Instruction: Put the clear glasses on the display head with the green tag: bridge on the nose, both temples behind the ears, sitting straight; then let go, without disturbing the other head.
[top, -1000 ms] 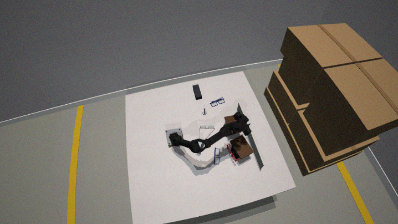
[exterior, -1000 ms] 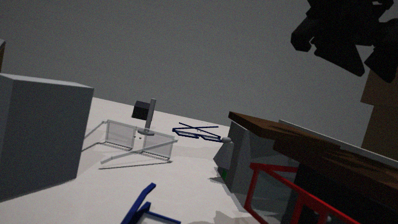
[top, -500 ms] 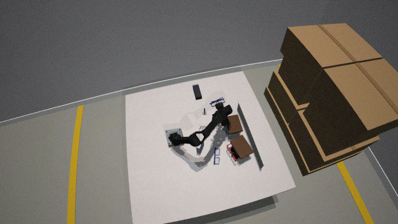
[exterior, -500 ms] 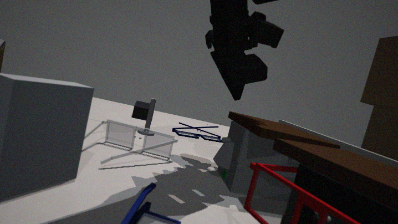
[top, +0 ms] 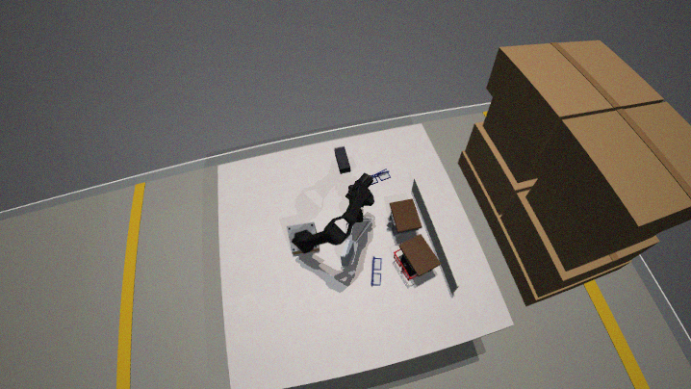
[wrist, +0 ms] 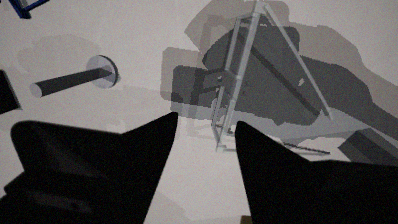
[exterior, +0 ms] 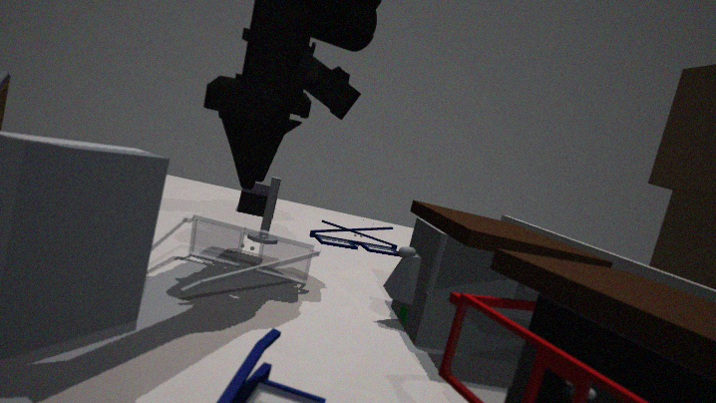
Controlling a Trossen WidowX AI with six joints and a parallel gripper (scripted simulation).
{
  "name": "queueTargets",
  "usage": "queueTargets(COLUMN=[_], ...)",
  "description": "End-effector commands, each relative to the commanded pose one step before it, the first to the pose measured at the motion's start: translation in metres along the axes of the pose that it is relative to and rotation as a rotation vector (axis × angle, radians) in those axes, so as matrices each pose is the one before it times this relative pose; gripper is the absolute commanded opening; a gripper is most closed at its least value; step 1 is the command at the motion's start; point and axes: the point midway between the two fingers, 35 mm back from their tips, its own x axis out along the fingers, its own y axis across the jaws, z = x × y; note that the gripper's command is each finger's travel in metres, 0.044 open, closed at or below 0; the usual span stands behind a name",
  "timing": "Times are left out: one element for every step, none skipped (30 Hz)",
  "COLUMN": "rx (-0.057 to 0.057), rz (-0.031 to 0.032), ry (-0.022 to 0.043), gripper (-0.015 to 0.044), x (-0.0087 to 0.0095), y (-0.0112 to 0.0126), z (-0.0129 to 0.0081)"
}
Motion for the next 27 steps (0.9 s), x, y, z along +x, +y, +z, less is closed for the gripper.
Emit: queueTargets(rx=[0.0406, 0.0, 0.0, 0.0, 0.0, 0.0, 0.0, 0.0, 0.0, 0.0, 0.0, 0.0, 0.0, 0.0, 0.0, 0.0, 0.0, 0.0, 0.0, 0.0, 0.0, 0.0, 0.0, 0.0, 0.0, 0.0, 0.0], rz=[-0.11053, 0.0, 0.0, 0.0, 0.0, 0.0, 0.0, 0.0, 0.0, 0.0, 0.0, 0.0, 0.0, 0.0, 0.0, 0.0, 0.0, 0.0, 0.0, 0.00002, 0.00004, 0.00005, 0.00007, 0.00008, 0.00008, 0.00008, 0.00007], ry=[0.01328, 0.0, 0.0, 0.0, 0.0, 0.0, 0.0, 0.0, 0.0, 0.0, 0.0, 0.0, 0.0, 0.0, 0.0, 0.0, 0.0, 0.0, 0.0, 0.0, -0.00001, -0.00002, -0.00002, -0.00003, -0.00003, -0.00003, -0.00003], gripper=[0.02, 0.02, 0.02, 0.02, 0.02, 0.02, 0.02, 0.0174, 0.0147, 0.0121, 0.012, 0.012, 0.012, 0.012, 0.012, 0.012, 0.012, 0.012, 0.012, 0.012, 0.012, 0.012, 0.012, 0.012, 0.012, 0.012, 0.012], x=[0.00423, 0.0, 0.0, 0.0, 0.0, 0.0, 0.0, 0.0, 0.0, 0.0, 0.0, 0.0, 0.0, 0.0, 0.0, 0.0, 0.0, 0.0, 0.0, 0.00027, 0.00053, 0.00081, 0.00105, 0.00129, 0.00151, 0.00161, 0.00163], y=[-0.01643, 0.0, 0.0, 0.0, 0.0, 0.0, 0.0, 0.0, 0.0, 0.0, 0.0, 0.0, 0.0, 0.0, 0.0, 0.0, 0.0, 0.0, 0.0, 0.00005, 0.00009, 0.00013, 0.00017, 0.00021, 0.00024, 0.00024, 0.00024], z=[-0.02117, 0.0, 0.0, 0.0, 0.0, 0.0, 0.0, 0.0, 0.0, 0.0, 0.0, 0.0, 0.0, 0.0, 0.0, 0.0, 0.0, 0.0, 0.0, 0.00002, 0.00005, 0.00007, 0.00009, 0.0001, 0.00011, 0.00011, 0.00011])
